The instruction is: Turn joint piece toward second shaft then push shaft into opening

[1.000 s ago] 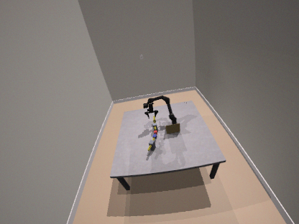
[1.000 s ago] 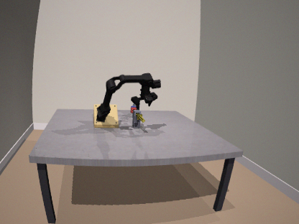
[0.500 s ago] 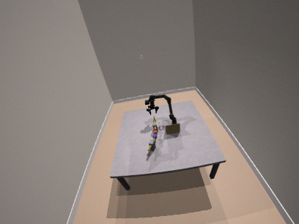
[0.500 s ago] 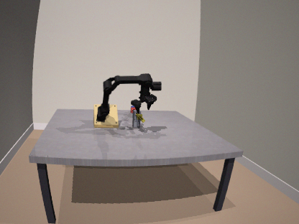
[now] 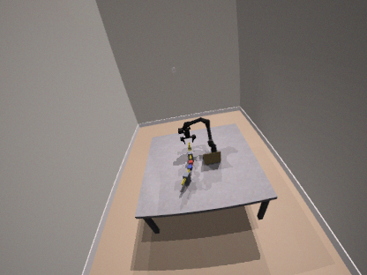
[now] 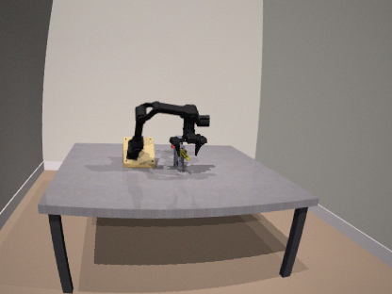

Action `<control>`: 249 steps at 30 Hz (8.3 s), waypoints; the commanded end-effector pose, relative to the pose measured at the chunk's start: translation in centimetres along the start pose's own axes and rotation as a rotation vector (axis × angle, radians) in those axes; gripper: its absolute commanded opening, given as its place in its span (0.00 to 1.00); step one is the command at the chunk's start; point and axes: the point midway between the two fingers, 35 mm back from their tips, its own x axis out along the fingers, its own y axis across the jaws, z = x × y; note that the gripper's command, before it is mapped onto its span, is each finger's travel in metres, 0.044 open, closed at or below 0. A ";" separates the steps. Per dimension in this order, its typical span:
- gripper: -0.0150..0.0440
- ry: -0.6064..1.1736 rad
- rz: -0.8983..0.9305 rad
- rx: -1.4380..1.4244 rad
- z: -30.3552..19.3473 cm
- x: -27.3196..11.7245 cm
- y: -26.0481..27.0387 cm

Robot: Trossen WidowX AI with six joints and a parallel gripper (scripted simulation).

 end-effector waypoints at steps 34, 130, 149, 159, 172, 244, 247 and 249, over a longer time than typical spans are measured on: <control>0.69 -0.064 -0.010 0.110 0.0 4.1 -0.3; 0.37 -0.063 -0.010 0.114 0.0 4.1 -0.3; 0.37 -0.063 -0.010 0.114 0.0 4.1 -0.3; 0.37 -0.063 -0.010 0.114 0.0 4.1 -0.3; 0.25 -0.063 -0.011 0.114 -0.1 4.1 -0.3; 0.55 -0.060 -0.037 0.110 -7.1 4.6 0.5; 0.68 -0.060 -0.037 0.110 -7.1 4.6 0.5; 0.77 -0.060 -0.037 0.110 -7.1 4.6 0.5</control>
